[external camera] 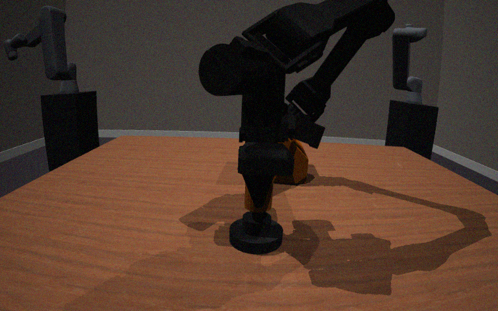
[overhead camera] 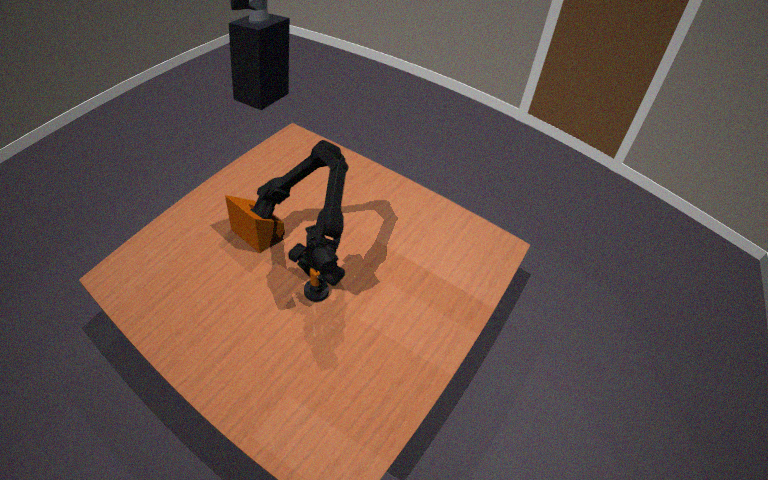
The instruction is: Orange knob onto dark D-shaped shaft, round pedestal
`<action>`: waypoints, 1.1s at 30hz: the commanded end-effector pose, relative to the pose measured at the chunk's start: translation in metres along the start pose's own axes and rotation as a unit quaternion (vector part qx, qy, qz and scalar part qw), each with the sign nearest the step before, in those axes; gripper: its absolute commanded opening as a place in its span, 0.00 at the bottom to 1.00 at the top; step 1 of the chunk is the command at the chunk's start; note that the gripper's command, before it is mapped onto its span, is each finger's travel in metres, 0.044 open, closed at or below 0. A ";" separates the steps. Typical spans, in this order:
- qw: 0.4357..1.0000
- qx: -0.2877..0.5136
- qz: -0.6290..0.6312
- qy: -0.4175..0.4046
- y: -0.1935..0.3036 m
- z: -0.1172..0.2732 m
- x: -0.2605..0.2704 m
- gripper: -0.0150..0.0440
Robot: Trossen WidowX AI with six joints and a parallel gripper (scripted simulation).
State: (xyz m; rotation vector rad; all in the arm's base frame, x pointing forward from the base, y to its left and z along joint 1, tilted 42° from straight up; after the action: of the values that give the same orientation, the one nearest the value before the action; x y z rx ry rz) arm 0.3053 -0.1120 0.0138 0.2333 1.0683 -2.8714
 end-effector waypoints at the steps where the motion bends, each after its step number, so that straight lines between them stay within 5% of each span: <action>1: 1.000 -0.001 0.004 0.001 0.000 -0.001 0.000 0.25; 33: 0.994 0.000 0.108 0.001 0.000 -0.001 0.000 0.25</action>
State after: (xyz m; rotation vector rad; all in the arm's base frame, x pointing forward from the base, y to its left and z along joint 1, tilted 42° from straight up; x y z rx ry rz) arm 0.3053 -0.1121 0.0138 0.3242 0.9805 -2.6856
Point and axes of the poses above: the point midway between the two fingers, 35 mm back from their tips, its own z axis back along the fingers, its own x axis across the jaws, y = z × x, the point moved 7 cm from there along z, back along the fingers, and after that the axes turned 7 degrees about z, right-handed, at the moved point
